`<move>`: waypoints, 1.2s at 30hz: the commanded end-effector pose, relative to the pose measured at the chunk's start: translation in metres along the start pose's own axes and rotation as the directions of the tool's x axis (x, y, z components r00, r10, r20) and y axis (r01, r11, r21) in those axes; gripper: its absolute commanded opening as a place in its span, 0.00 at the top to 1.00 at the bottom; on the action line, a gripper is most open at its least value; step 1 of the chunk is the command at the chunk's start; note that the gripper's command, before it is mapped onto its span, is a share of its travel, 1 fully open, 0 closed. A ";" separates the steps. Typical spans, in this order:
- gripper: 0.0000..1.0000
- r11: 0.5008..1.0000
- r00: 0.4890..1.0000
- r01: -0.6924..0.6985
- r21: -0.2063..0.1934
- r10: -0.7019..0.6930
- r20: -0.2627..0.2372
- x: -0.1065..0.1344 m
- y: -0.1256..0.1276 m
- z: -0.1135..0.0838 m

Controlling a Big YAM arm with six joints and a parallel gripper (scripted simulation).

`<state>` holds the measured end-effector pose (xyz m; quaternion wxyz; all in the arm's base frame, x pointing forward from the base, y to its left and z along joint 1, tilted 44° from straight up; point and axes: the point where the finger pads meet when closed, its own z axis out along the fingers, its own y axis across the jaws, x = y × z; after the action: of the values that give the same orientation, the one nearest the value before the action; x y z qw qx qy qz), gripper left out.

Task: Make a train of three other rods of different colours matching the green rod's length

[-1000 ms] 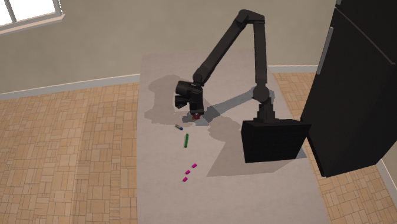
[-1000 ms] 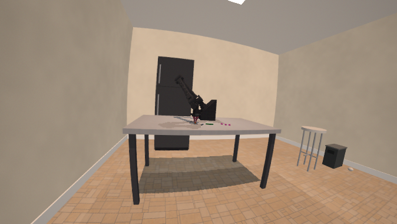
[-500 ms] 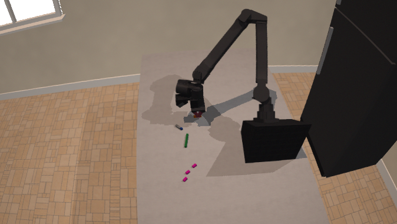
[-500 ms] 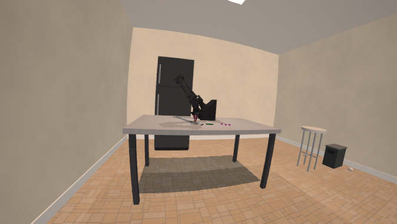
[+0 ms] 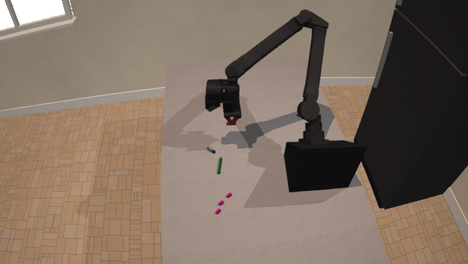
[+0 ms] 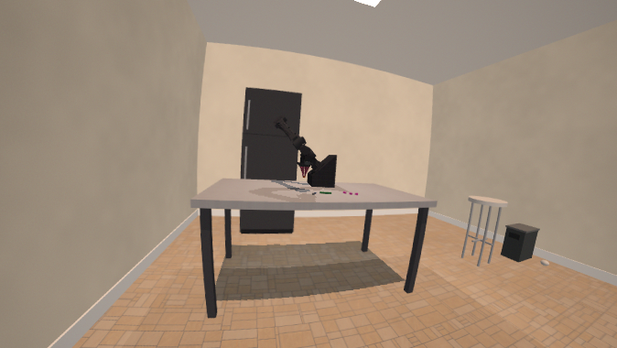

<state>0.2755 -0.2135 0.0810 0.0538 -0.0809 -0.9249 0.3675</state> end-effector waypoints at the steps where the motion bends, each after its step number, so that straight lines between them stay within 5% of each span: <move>1: 0.96 0.999 0.998 -0.047 0.005 0.047 0.047 -0.018 -0.006 -0.019; 12: 0.96 0.998 0.997 -0.065 0.004 0.065 0.041 -0.024 -0.002 -0.016; 21: 0.96 0.953 0.952 -0.303 -0.005 0.303 0.036 -0.062 0.004 -0.018; 36: 0.96 0.891 0.890 -0.454 -0.018 0.454 0.048 -0.080 0.007 -0.022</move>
<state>0.3430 -0.2182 0.0735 -0.0188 -0.2650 -0.8900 0.3707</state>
